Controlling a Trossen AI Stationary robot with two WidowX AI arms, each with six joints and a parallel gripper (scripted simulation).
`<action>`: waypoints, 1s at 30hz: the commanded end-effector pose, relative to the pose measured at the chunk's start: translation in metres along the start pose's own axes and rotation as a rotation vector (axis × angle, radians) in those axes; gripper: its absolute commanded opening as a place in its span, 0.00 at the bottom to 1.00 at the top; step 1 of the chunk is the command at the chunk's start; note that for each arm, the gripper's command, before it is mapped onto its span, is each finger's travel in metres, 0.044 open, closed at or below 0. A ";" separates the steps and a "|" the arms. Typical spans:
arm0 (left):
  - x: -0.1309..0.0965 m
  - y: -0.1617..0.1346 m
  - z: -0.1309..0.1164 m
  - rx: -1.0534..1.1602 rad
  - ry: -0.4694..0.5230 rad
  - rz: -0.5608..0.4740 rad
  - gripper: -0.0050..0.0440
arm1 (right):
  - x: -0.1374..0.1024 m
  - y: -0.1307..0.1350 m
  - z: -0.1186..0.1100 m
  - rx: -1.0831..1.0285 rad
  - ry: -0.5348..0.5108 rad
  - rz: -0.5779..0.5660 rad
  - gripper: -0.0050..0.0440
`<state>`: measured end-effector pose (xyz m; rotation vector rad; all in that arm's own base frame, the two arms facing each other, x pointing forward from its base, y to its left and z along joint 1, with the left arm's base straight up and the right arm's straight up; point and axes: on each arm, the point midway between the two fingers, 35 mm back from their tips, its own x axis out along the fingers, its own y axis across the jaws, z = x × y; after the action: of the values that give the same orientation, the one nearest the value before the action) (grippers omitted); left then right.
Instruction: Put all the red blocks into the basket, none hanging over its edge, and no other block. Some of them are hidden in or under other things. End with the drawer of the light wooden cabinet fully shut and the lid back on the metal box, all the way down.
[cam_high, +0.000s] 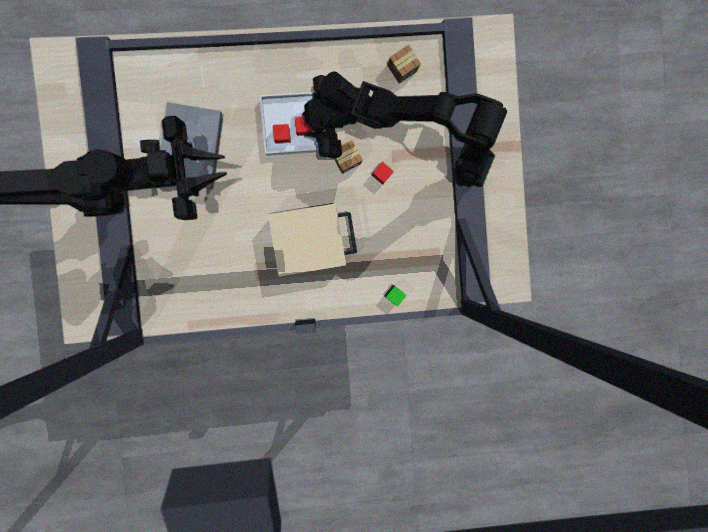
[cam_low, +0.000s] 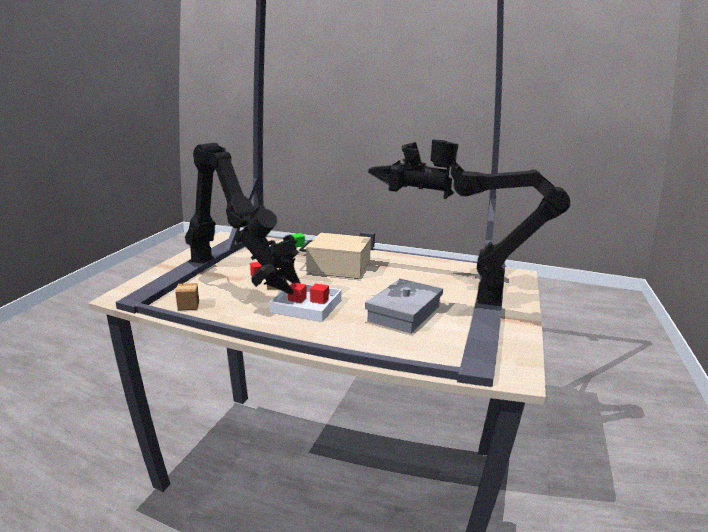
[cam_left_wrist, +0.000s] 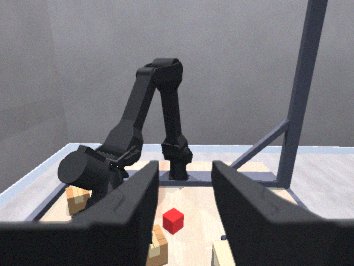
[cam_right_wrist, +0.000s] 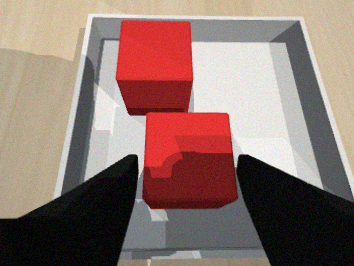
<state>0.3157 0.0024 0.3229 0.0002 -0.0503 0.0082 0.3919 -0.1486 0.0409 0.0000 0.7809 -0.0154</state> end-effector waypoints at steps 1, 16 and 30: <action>-0.004 -0.001 0.019 0.005 -0.049 -0.007 0.38 | -0.010 -0.006 0.023 -0.024 -0.059 -0.021 0.59; -0.004 -0.001 0.019 0.005 -0.049 -0.007 0.38 | -0.016 -0.002 0.012 -0.019 -0.036 -0.008 0.59; -0.004 -0.001 0.019 0.005 -0.049 -0.007 0.38 | -0.011 0.000 0.010 -0.007 -0.029 -0.010 0.59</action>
<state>0.3157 0.0024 0.3229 0.0002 -0.0503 0.0082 0.3855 -0.1499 0.0471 0.0002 0.7790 -0.0196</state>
